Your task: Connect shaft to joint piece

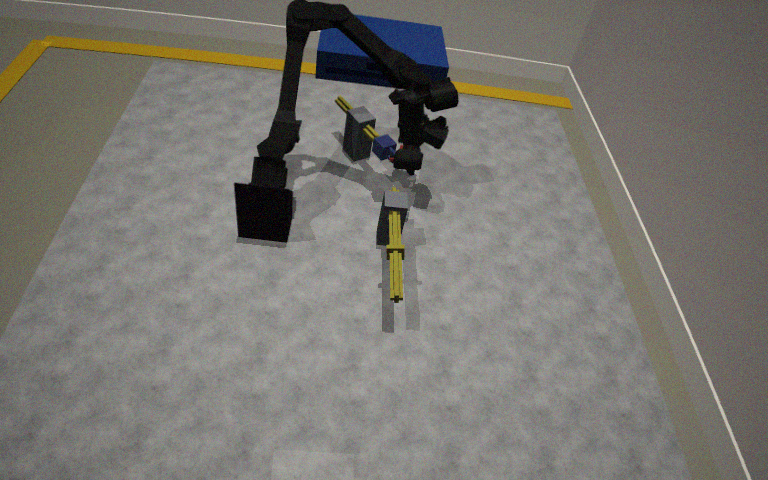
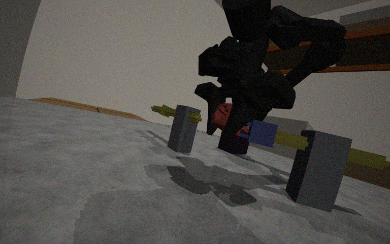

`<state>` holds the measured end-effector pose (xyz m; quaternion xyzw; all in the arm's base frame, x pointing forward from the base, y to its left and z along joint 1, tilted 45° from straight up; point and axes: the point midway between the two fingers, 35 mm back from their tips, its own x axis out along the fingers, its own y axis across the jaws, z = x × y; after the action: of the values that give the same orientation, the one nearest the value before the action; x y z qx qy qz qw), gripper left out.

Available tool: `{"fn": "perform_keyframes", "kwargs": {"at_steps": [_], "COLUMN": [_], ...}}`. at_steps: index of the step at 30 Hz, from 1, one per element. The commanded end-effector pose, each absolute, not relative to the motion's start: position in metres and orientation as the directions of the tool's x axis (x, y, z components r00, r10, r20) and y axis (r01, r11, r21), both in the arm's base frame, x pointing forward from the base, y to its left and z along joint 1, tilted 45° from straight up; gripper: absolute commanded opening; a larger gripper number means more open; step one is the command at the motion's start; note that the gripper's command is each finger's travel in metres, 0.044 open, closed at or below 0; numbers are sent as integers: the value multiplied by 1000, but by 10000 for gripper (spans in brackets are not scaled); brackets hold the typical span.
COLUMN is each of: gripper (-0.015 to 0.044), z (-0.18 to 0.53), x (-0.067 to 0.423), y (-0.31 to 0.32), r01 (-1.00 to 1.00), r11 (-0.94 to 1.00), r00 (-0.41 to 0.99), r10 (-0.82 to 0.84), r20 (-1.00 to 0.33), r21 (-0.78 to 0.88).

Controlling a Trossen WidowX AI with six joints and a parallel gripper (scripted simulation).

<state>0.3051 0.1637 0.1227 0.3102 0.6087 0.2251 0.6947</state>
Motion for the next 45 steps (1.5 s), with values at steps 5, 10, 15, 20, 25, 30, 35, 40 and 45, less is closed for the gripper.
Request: {"fn": "perform_keyframes", "kwargs": {"at_steps": [5,10,15,20,25,30,35,40,45], "gripper": [0,0,0,0,0,0,0,0,0], "z": [119,115,112,109,106,103,101,98,96], "x": [305,304,303,302,300,298,296,294,292], "y": [162,159,157,155,153,152,150,148,147], "r01": [142,229,305,380,451,519,584,644,700], "r11": [703,695,683,667,647,622,594,563,529], "r00": [139,117,97,78,59,40,23,7,-8], "r10": [683,675,671,668,666,667,669,672,677], "r20": [-717,-729,-735,-740,-743,-744,-743,-740,-736], "r21": [697,681,663,641,615,586,553,517,479]}}
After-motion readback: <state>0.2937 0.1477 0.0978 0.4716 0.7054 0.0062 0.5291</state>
